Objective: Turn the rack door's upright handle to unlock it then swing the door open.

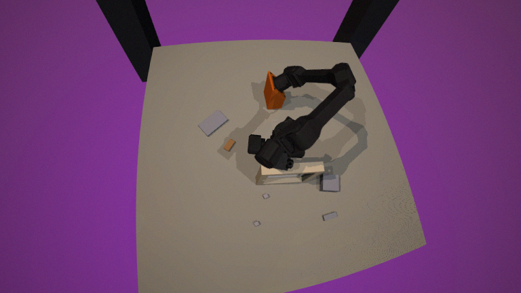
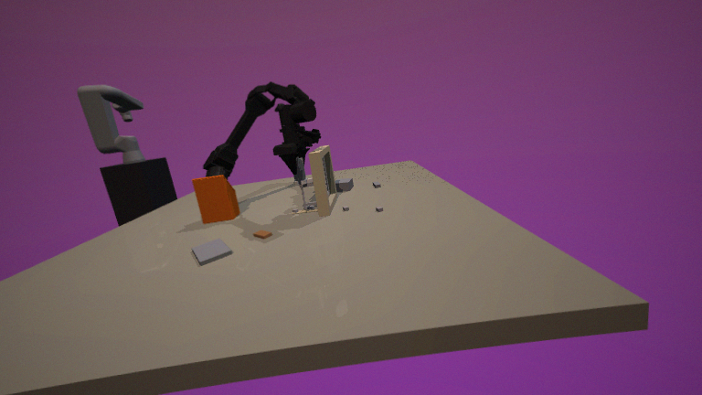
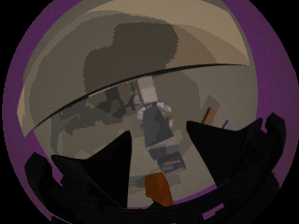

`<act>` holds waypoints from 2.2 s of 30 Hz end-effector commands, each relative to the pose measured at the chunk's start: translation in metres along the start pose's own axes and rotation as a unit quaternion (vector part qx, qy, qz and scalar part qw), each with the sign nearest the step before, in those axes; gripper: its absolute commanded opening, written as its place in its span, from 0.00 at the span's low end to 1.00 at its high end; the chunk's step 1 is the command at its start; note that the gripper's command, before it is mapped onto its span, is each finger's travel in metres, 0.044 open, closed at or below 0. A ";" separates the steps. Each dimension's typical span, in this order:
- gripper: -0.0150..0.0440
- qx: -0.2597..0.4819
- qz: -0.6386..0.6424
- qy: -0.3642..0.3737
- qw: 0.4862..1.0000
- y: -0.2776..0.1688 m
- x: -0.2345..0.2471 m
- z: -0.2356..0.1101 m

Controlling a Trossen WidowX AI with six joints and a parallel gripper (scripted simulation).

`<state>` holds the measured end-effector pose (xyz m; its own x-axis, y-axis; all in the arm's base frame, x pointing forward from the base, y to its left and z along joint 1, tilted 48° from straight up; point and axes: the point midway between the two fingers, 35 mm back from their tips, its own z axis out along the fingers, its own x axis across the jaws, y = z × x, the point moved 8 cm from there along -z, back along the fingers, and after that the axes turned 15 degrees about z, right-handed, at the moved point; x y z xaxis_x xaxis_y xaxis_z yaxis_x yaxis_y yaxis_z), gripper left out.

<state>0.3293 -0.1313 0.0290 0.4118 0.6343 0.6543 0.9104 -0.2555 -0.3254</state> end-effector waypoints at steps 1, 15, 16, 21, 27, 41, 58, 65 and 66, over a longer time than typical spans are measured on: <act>0.76 -0.002 -0.105 0.001 0.994 0.000 0.000 0.000; 0.76 -0.002 -0.437 0.000 0.900 0.000 0.000 0.000; 0.76 -0.002 -0.459 0.000 0.888 0.000 0.000 0.000; 0.76 -0.002 -0.565 0.000 0.825 0.000 0.000 0.000; 0.76 -0.002 -0.681 0.000 0.732 0.000 0.000 0.000; 0.76 -0.002 -0.804 0.000 0.594 0.000 0.000 0.000; 0.65 -0.002 -0.804 0.000 0.594 0.000 0.000 0.000; 0.57 -0.002 -0.804 0.000 0.594 0.000 0.000 0.000; 0.56 -0.002 -0.804 0.000 0.594 0.000 0.000 0.000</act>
<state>0.3293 -0.1319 0.0289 -0.9909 0.0630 0.1188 0.1297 0.6809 0.7208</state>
